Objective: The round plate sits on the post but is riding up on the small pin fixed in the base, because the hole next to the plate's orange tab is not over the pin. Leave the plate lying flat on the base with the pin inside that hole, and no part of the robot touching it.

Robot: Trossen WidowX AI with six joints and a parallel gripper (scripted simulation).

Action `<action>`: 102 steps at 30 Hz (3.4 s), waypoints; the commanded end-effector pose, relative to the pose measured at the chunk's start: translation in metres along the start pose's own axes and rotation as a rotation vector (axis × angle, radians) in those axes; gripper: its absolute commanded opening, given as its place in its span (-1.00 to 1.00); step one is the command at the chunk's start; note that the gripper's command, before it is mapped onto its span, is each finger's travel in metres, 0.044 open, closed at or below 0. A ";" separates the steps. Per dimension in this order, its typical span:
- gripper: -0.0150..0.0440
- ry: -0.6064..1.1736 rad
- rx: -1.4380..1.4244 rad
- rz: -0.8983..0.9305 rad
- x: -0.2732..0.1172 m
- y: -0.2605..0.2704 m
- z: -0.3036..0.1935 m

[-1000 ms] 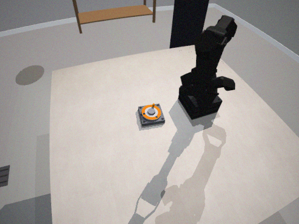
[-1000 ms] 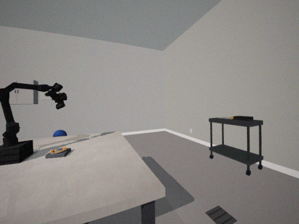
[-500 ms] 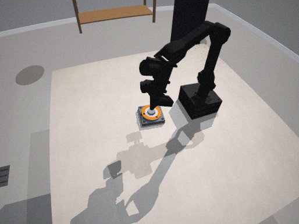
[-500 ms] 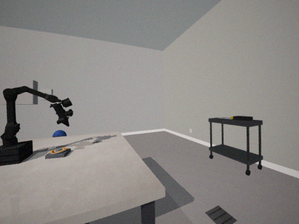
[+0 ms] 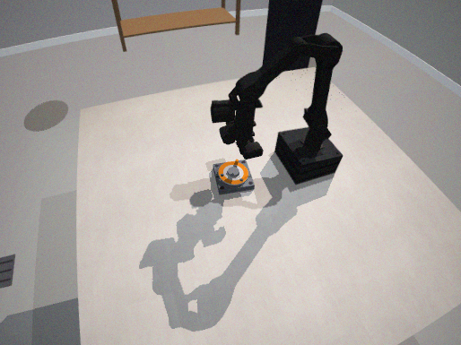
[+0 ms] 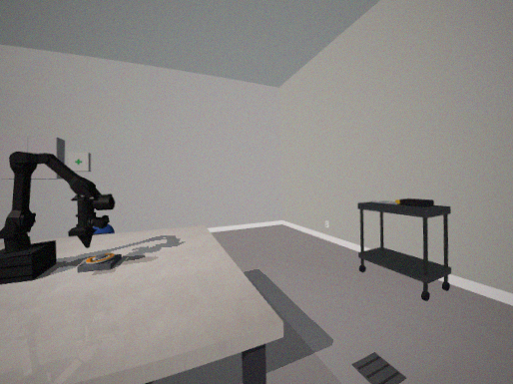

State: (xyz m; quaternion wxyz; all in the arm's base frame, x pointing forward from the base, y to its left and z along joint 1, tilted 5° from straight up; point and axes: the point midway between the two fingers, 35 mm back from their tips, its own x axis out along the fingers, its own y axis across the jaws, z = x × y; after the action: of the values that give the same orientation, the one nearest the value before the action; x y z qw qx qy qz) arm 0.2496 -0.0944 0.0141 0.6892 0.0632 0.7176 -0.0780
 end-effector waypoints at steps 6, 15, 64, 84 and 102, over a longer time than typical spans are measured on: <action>-0.49 0.013 -0.009 -0.006 0.038 -0.003 -0.003; -0.49 0.013 -0.009 -0.006 0.050 -0.004 -0.004; -0.49 0.009 -0.009 -0.008 0.048 -0.024 0.049; -0.49 0.007 -0.009 -0.007 0.046 -0.013 0.072; -0.49 0.006 -0.009 -0.005 0.045 0.003 0.085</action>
State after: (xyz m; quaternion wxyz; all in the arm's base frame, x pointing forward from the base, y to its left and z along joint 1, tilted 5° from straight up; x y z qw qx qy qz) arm 0.3285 -0.1129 -0.0336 0.6874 0.0568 0.7199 -0.0779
